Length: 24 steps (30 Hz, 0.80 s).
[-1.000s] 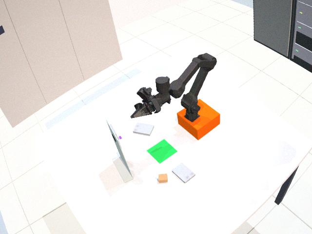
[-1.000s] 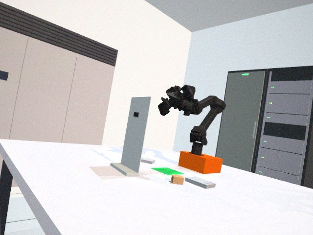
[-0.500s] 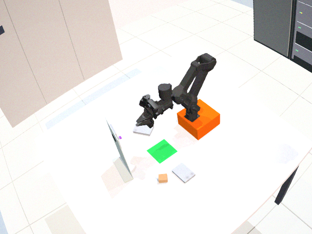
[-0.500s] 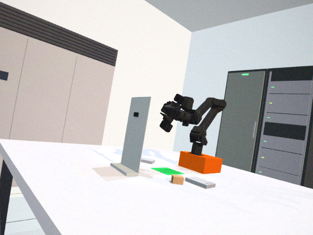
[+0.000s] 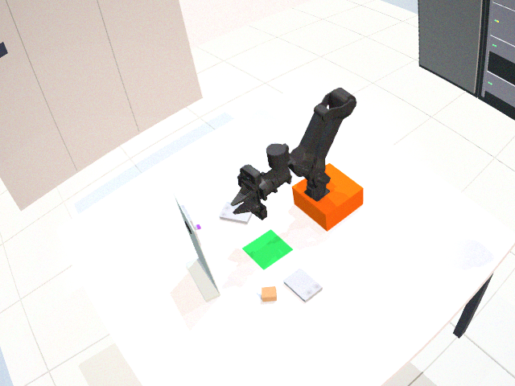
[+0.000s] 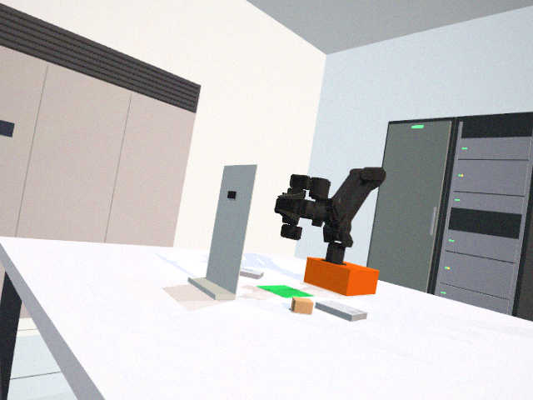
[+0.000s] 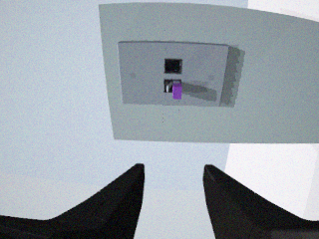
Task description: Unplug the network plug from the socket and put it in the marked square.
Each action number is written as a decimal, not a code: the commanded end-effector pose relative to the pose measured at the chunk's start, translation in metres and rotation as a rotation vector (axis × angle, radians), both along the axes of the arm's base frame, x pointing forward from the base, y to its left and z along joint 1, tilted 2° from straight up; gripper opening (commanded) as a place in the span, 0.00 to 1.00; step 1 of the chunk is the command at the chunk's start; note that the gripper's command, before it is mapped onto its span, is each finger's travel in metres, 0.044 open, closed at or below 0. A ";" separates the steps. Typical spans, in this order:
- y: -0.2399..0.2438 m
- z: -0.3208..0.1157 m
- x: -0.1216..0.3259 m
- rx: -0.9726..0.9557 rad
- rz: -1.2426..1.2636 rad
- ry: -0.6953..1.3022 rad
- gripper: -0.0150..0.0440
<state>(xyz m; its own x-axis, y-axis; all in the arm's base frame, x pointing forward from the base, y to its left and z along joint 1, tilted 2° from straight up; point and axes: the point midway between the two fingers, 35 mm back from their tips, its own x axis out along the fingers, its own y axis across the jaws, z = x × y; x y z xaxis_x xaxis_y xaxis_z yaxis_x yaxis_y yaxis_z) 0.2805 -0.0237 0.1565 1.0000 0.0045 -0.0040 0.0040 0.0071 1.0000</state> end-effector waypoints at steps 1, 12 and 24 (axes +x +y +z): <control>0.001 -0.003 0.000 0.016 0.006 0.006 0.52; -0.005 0.001 0.023 0.016 0.006 0.005 0.52; -0.012 -0.002 0.050 0.015 0.006 0.003 0.52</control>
